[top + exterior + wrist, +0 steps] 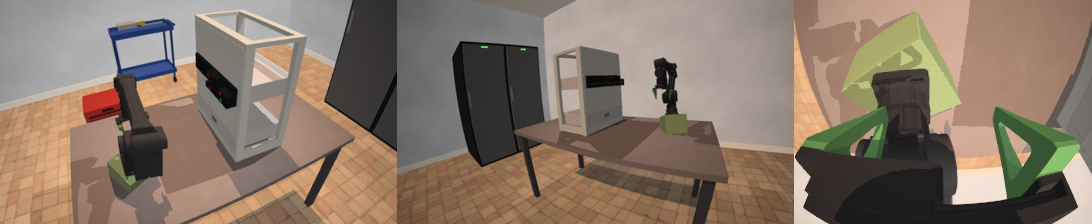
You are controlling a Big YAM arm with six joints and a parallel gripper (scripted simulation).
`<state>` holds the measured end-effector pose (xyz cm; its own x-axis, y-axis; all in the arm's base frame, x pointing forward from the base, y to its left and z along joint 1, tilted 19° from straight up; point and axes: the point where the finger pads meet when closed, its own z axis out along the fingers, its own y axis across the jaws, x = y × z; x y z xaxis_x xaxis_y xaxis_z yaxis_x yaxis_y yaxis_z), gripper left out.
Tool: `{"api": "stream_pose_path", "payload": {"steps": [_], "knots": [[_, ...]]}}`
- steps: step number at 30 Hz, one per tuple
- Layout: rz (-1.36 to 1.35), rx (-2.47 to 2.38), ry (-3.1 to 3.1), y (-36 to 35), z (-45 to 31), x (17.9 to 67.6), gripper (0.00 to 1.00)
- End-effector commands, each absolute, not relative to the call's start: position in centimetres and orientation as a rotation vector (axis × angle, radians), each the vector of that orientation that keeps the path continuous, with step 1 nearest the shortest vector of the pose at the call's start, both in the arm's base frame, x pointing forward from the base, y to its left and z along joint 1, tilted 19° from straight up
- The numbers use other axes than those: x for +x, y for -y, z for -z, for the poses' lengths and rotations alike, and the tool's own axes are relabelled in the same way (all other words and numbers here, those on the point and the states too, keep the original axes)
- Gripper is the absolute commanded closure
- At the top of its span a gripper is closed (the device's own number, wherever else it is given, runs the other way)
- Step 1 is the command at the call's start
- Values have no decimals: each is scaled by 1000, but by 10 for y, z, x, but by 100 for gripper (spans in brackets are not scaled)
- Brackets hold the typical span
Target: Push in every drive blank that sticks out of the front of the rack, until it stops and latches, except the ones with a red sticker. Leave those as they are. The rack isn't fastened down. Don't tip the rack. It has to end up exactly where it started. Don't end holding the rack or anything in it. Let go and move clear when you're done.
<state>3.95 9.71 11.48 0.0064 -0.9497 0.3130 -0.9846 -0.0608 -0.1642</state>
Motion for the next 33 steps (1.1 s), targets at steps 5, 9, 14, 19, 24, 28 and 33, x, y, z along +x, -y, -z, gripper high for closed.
{"api": "stream_pose_path", "payload": {"steps": [5, 9, 14, 19, 24, 28, 33], "knots": [[-520, 2157, 2084, -99, -117, 40, 0], [-520, 2157, 2084, -99, -117, 40, 0], [-520, 2157, 2084, -99, -117, 40, 0], [-498, 2171, 2103, -107, -124, 40, 0], [-498, 2171, 2103, -107, -124, 40, 0], [-498, 2171, 2103, -107, -124, 40, 0], [-498, 2171, 2103, -107, -124, 40, 0]]}}
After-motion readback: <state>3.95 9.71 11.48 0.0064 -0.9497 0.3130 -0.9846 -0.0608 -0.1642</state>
